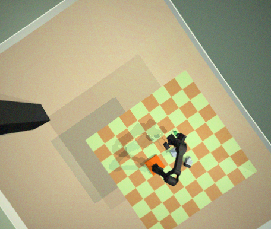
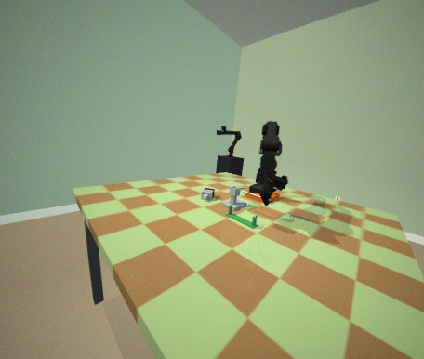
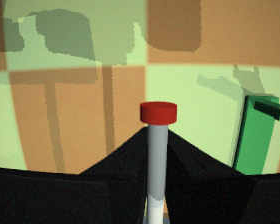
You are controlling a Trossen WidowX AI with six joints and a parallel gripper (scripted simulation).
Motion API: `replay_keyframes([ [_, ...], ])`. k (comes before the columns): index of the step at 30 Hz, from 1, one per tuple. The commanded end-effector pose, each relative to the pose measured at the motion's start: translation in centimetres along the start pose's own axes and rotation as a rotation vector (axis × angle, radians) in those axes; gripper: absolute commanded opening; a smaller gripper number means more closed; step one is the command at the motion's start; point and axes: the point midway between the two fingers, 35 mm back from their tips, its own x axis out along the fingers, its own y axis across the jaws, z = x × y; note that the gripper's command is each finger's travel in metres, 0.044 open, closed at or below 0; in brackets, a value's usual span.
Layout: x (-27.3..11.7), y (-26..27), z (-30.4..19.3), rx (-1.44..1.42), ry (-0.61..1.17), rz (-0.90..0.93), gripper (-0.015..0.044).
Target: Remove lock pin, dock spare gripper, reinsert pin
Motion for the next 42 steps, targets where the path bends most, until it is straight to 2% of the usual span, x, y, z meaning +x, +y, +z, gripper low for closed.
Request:
replay_keyframes([
  [1, -0.9, 0.0, 0.1, 0.000, -0.002, -0.003, 0.0000],
  [10, -2.3, 0.3, 0.2, 0.001, 0.004, 0.007, 0.0000],
  [11, -1.7, 0.3, 0.1, 0.001, 0.006, 0.011, 0.0012],
  [18, -1.7, 0.1, 0.2, 0.001, 0.006, 0.010, 0.0000],
  [42, -2.8, -6.2, 3.5, 0.011, 0.001, 0.003, 0.0000],
])
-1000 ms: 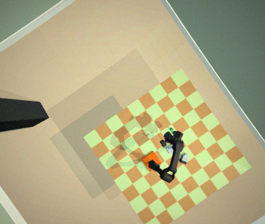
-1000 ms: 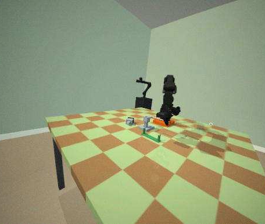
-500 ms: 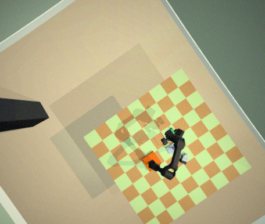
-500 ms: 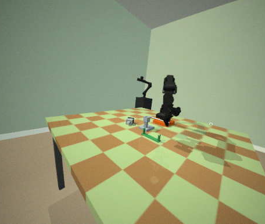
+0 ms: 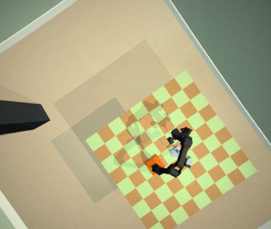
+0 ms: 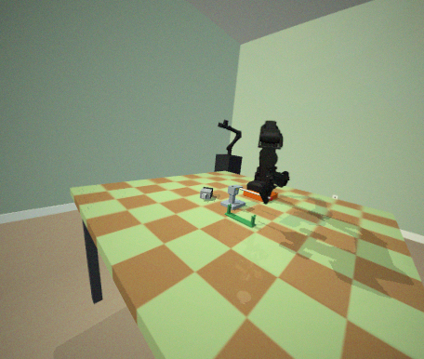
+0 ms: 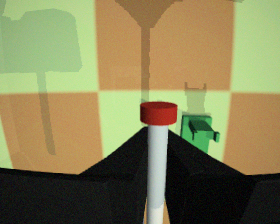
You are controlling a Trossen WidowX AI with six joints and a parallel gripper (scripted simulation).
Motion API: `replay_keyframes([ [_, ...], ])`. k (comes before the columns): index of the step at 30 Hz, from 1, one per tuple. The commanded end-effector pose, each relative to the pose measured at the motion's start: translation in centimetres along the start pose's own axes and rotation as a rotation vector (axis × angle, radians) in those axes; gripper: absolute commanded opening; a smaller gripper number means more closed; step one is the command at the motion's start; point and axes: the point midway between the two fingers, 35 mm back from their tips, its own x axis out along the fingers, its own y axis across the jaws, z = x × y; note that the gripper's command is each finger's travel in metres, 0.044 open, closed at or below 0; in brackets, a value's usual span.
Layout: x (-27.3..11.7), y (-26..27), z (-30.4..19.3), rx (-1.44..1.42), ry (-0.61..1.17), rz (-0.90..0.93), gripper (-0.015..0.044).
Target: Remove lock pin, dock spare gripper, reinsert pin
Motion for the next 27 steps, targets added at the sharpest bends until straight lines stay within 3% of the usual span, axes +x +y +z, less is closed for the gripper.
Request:
replay_keyframes([
  [1, -0.2, -1.0, 0.5, 0.006, -0.003, -0.005, 0.0000],
  [27, 1.1, -4.3, 1.9, 0.015, -0.002, -0.004, 0.0000],
])
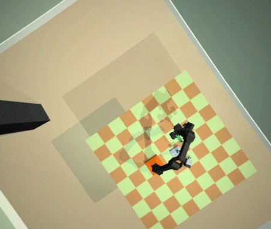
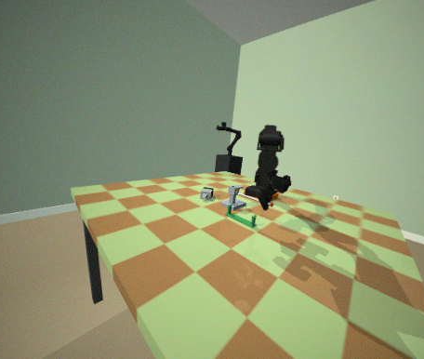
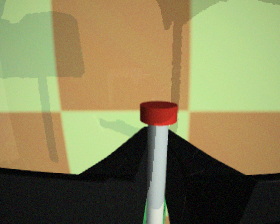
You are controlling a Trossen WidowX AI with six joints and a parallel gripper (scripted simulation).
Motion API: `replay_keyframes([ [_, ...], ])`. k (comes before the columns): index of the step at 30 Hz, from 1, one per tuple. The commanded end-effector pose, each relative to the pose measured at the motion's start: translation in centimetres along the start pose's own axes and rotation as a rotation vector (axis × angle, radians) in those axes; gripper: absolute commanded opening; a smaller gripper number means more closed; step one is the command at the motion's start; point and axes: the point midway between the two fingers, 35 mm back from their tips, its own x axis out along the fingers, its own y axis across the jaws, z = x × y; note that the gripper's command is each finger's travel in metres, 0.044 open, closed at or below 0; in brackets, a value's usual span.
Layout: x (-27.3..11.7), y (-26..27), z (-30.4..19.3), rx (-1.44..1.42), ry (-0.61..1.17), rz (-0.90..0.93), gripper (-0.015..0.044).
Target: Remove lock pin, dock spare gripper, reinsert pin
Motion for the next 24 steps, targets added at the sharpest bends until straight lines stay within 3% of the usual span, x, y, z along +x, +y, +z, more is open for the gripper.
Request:
replay_keyframes([
  [1, 0.7, 0.0, -0.1, 0.005, 0.003, 0.005, 0.0000],
  [24, 4.0, -0.2, -0.5, 0.002, -0.005, -0.010, 0.0000],
])
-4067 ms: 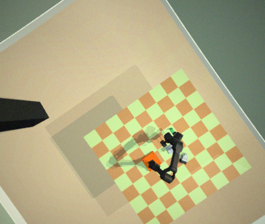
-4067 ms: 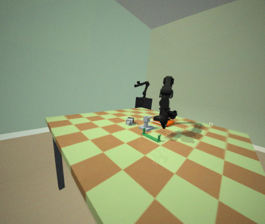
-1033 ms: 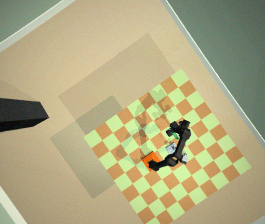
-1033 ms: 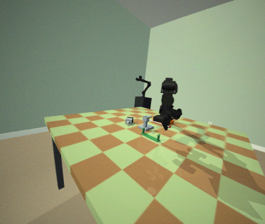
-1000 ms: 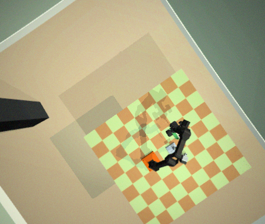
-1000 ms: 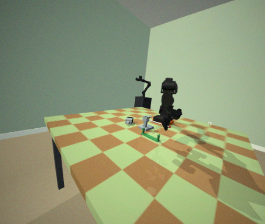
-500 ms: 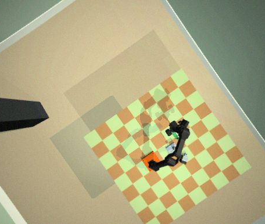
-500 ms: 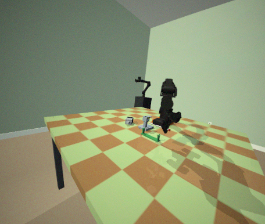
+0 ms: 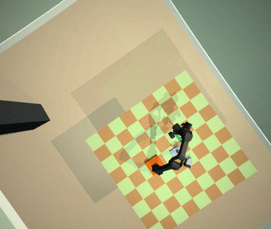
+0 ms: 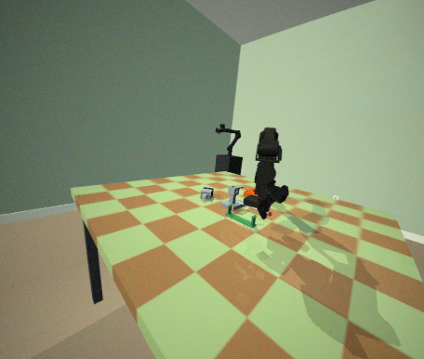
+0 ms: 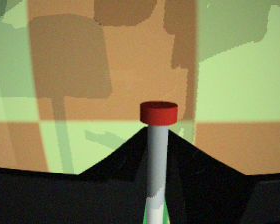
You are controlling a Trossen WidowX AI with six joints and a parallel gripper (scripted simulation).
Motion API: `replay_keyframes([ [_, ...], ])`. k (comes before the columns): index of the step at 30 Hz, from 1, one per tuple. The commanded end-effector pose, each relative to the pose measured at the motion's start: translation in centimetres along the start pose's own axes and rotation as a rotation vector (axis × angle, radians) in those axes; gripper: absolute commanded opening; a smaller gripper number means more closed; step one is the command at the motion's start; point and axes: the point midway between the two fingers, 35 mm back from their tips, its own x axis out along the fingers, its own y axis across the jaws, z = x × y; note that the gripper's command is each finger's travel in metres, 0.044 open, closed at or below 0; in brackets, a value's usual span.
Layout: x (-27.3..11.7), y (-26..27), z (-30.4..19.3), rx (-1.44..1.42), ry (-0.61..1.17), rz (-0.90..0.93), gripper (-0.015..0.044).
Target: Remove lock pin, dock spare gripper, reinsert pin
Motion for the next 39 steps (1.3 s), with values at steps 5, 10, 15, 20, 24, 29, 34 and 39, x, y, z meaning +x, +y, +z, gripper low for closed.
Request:
replay_keyframes([
  [5, 1.3, 0.1, -0.2, 0.002, 0.000, 0.000, 0.0000],
  [10, 2.0, 0.0, -0.3, 0.002, -0.002, -0.003, 0.0000],
  [15, 2.6, 0.0, -0.4, 0.001, -0.003, -0.006, 0.0000],
  [20, 2.6, 0.0, -0.4, 0.001, -0.003, -0.006, 0.0000],
  [24, 2.6, 0.0, -0.4, 0.001, -0.003, -0.006, 0.0000],
  [29, 2.6, 0.0, -0.4, 0.001, -0.003, -0.006, 0.0000],
  [34, 2.6, 0.0, -0.4, 0.001, -0.003, -0.006, 0.0000],
  [39, 2.6, 0.0, -0.4, 0.001, -0.003, -0.006, 0.0000],
])
